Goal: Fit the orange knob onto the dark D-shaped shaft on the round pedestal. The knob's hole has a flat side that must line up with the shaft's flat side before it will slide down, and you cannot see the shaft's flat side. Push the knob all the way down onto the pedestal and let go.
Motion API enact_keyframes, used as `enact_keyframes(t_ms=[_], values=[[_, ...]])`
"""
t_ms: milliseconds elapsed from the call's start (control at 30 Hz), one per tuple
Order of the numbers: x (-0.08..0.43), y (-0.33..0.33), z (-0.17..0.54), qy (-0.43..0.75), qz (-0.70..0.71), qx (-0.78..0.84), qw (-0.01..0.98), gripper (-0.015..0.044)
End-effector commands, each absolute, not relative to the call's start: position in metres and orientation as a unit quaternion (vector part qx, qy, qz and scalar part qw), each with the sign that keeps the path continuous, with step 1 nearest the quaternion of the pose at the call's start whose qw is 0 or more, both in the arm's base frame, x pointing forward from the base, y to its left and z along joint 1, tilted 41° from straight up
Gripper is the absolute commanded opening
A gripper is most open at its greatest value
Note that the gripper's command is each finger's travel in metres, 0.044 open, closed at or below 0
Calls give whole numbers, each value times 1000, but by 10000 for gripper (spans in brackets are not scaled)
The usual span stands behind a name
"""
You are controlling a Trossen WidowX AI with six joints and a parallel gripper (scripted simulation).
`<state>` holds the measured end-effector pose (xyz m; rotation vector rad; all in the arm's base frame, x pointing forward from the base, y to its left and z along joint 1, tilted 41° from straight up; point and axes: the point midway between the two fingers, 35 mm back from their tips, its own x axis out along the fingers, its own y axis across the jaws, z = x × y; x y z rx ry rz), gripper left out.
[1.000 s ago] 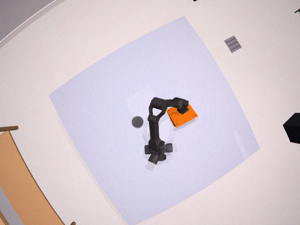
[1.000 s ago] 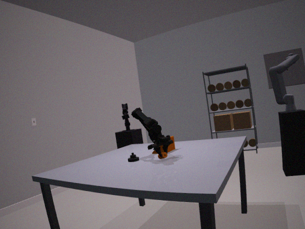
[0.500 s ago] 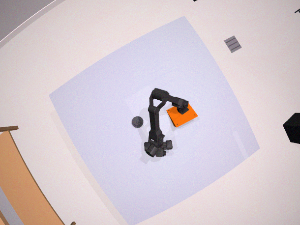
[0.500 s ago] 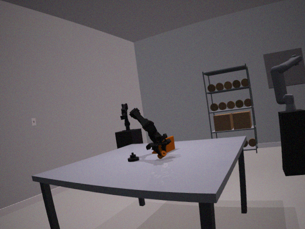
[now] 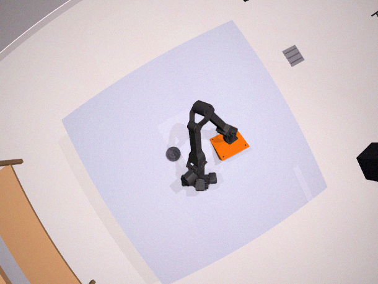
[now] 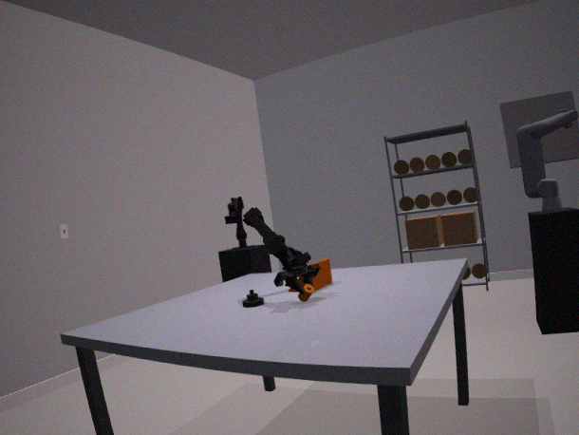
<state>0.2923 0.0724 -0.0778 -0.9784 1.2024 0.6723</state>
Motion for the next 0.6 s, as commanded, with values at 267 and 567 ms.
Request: enact_keyframes(t_ms=[267,567], values=[[285,64,-70,469,337,-404,709,181],[280,56,-66,417,365,-379,741,181]])
